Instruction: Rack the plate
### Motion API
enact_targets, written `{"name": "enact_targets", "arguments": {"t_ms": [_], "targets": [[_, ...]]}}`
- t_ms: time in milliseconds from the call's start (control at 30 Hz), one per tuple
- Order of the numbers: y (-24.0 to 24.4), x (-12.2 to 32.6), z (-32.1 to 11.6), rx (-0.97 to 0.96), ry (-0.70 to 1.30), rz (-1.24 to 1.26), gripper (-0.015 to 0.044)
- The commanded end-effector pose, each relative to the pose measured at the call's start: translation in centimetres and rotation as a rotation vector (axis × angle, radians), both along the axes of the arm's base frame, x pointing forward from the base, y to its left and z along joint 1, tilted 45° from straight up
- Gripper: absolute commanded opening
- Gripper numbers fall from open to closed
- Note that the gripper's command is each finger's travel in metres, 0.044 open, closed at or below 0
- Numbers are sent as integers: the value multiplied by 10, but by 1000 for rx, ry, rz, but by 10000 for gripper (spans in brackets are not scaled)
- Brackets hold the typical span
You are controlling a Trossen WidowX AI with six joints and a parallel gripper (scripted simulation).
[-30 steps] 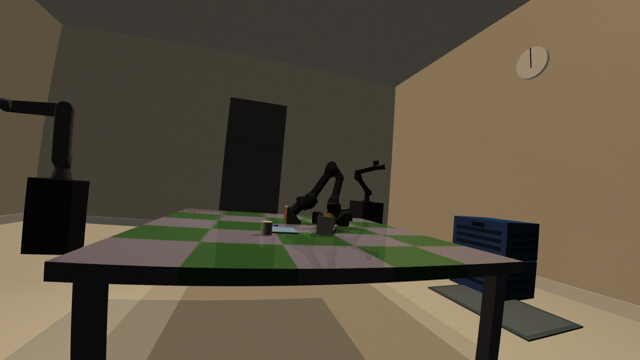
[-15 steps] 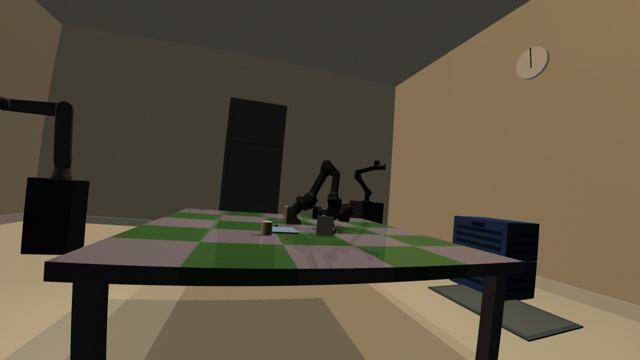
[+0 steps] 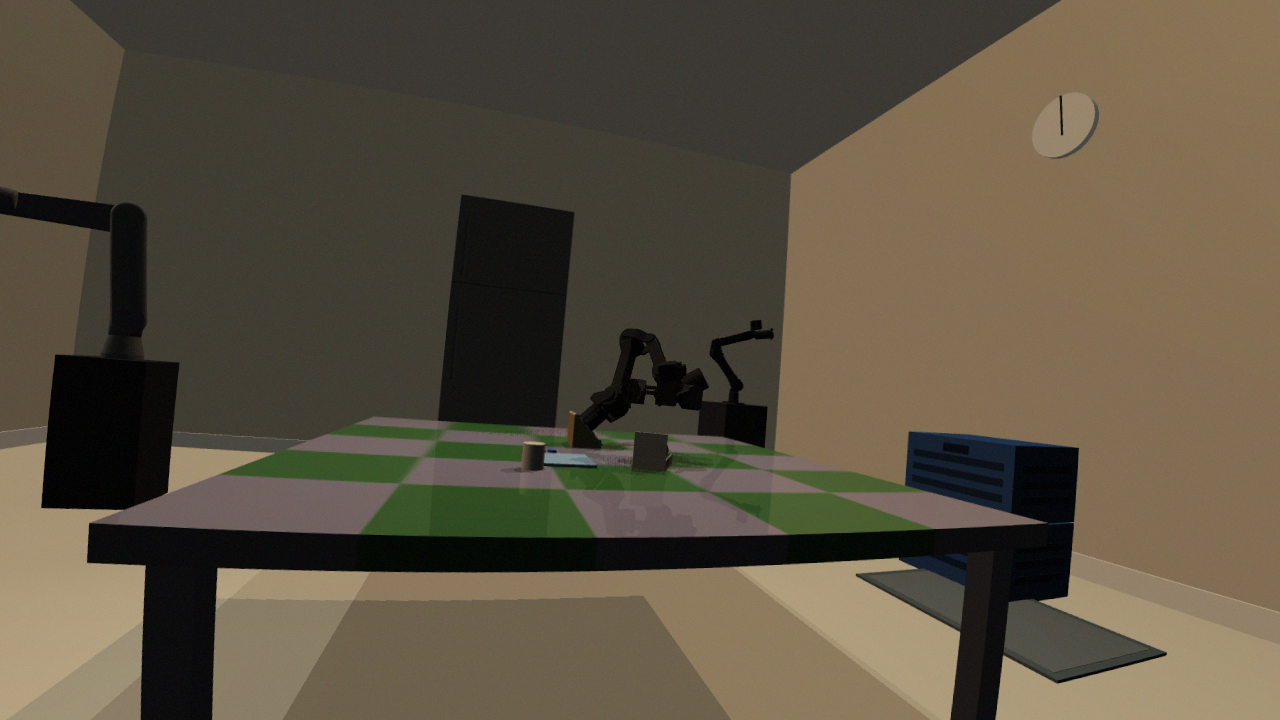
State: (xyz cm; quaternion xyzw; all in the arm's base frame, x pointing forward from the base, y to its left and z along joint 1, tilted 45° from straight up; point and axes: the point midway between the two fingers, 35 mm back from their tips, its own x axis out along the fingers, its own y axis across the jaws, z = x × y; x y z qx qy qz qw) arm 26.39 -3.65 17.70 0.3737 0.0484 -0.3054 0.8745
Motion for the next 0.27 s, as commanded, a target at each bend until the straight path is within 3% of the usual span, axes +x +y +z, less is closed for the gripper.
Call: {"name": "enact_targets", "arguments": {"t_ms": [0,233], "targets": [[-7,3,-2,-42,79,16,400],[-24,8,-17,-126,296,62,400]]}}
